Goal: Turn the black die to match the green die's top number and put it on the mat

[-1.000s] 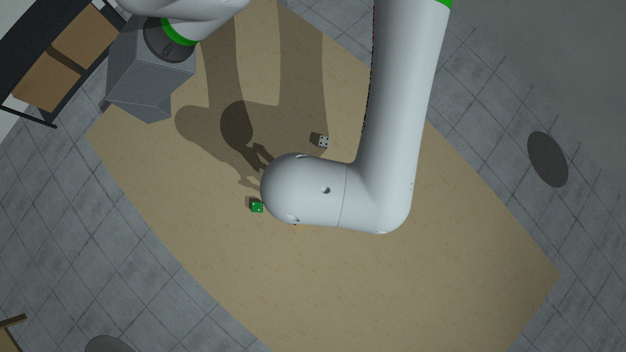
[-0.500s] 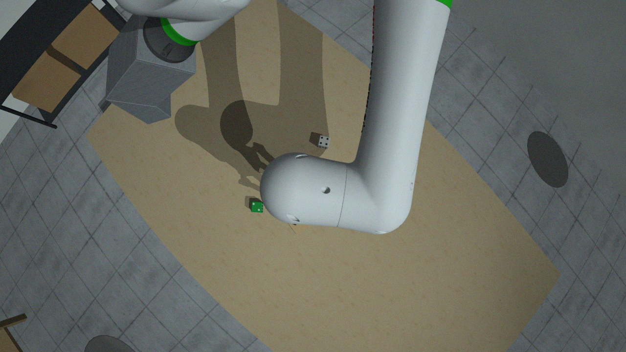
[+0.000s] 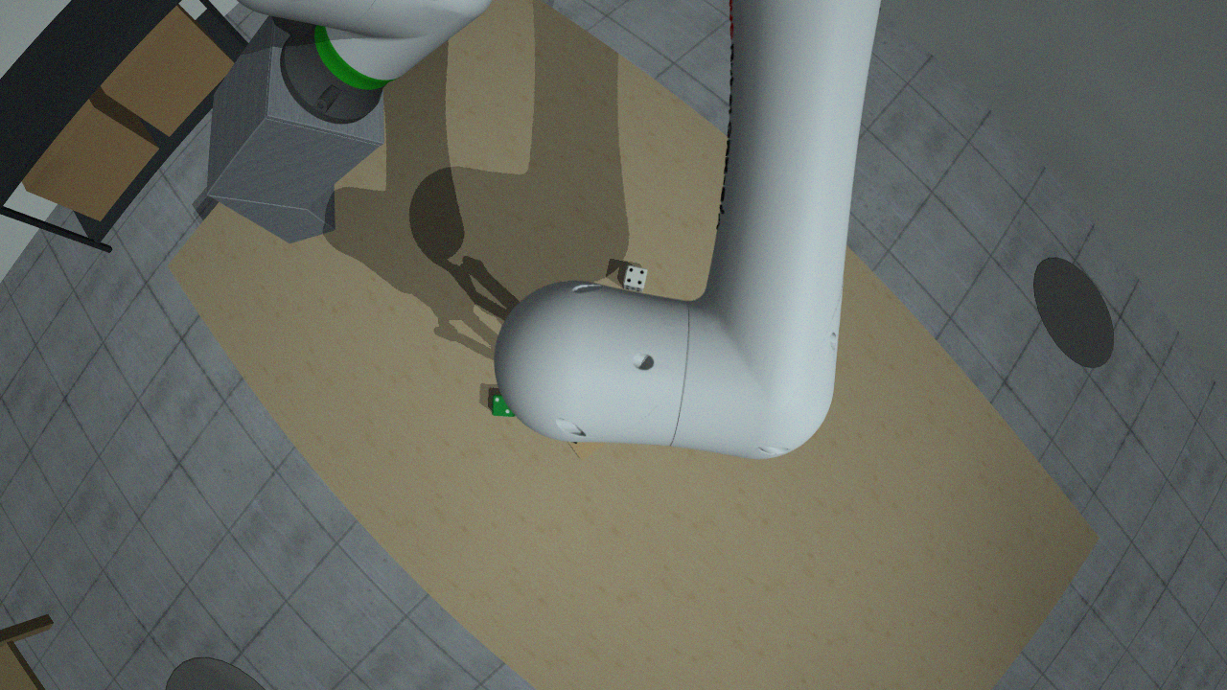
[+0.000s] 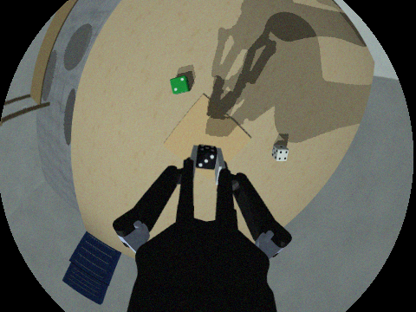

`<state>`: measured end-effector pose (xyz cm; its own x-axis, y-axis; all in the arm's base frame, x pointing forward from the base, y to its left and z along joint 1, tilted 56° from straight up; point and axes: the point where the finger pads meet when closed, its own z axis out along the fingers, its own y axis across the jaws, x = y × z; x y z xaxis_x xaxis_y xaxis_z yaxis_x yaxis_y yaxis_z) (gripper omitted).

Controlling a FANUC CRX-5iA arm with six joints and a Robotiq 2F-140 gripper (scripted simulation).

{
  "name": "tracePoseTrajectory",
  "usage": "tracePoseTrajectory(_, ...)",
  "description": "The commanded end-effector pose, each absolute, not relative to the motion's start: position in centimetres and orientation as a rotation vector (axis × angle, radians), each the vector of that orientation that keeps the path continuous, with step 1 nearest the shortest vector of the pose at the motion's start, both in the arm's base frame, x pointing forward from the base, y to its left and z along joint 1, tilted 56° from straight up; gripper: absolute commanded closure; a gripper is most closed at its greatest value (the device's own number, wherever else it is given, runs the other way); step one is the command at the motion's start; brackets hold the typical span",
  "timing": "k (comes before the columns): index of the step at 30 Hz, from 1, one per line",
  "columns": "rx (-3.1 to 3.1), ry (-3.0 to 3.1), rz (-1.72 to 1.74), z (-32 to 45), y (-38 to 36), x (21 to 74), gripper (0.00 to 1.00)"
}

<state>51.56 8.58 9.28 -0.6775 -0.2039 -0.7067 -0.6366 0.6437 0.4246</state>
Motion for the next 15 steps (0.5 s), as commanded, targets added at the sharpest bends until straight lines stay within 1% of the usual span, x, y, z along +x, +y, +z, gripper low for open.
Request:
tracePoseTrajectory(1,-0.651,2.236,0.901,10.86,6.57,50.55,0.84)
tracePoseTrajectory(15,-0.651,2.236,0.901,11.42,5.84,50.19,0.84)
